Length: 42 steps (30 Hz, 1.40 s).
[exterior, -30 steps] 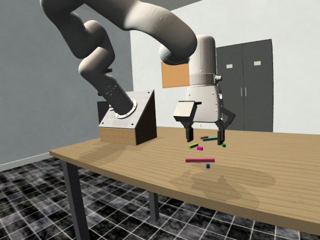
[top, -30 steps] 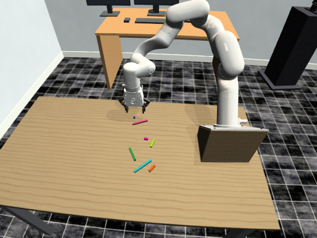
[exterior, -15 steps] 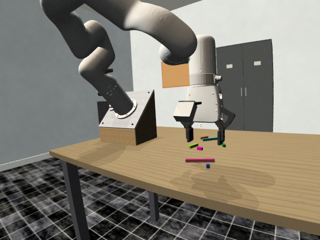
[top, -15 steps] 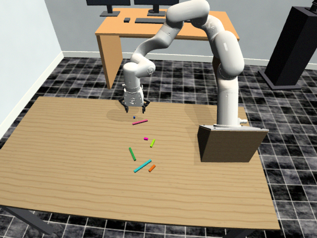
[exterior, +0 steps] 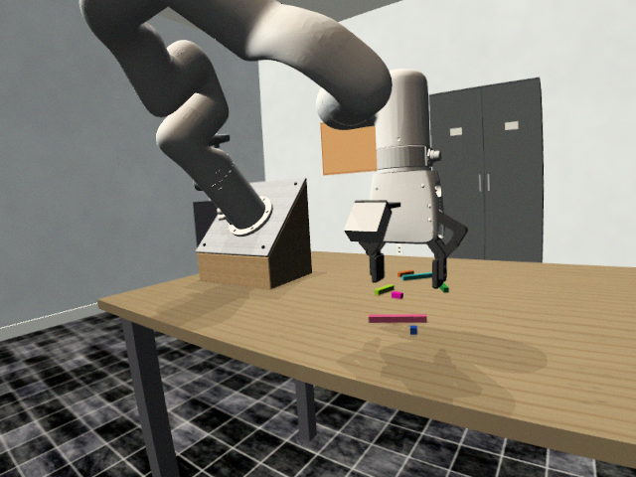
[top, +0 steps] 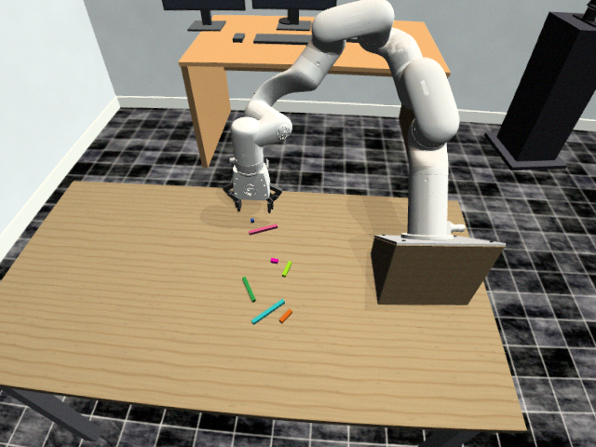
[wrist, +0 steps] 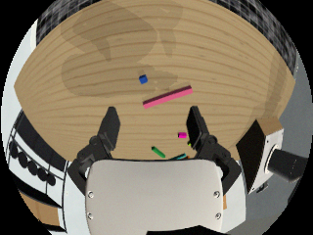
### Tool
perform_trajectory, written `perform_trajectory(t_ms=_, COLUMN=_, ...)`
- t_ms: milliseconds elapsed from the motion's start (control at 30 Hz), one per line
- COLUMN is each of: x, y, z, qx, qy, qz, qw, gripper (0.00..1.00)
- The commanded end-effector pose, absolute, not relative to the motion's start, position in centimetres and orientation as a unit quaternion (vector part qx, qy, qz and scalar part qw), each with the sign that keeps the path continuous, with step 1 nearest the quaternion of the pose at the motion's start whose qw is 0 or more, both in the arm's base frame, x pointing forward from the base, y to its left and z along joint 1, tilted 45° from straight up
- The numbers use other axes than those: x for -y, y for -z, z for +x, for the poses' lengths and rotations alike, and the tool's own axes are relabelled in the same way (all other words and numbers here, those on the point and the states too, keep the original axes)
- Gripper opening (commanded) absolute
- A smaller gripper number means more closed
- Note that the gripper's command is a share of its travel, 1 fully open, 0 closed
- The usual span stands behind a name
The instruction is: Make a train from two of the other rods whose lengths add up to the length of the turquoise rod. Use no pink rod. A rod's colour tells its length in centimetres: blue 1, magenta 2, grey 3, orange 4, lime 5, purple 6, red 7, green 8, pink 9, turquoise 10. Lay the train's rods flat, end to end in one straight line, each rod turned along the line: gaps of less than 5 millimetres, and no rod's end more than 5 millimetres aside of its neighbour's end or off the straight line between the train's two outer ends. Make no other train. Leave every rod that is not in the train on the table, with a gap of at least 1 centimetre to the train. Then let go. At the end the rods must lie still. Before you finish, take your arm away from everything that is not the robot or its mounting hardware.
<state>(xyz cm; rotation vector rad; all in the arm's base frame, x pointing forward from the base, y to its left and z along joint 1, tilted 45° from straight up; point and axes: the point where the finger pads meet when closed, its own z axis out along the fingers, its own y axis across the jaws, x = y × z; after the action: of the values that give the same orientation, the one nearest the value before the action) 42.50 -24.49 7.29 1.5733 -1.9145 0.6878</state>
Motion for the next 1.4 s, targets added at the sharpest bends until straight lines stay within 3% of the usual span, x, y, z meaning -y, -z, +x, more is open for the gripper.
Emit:
perform_trajectory(t_ms=0, x=24.44, y=-7.39, z=42.63, qx=0.714, qy=-0.258, qz=0.587, qw=0.28, gripper=1.0)
perform_trajectory(t_ms=1367, x=24.32, y=-7.28, z=42.66, qx=0.72, qy=-0.26, qz=0.581, qw=0.277, gripper=1.0)
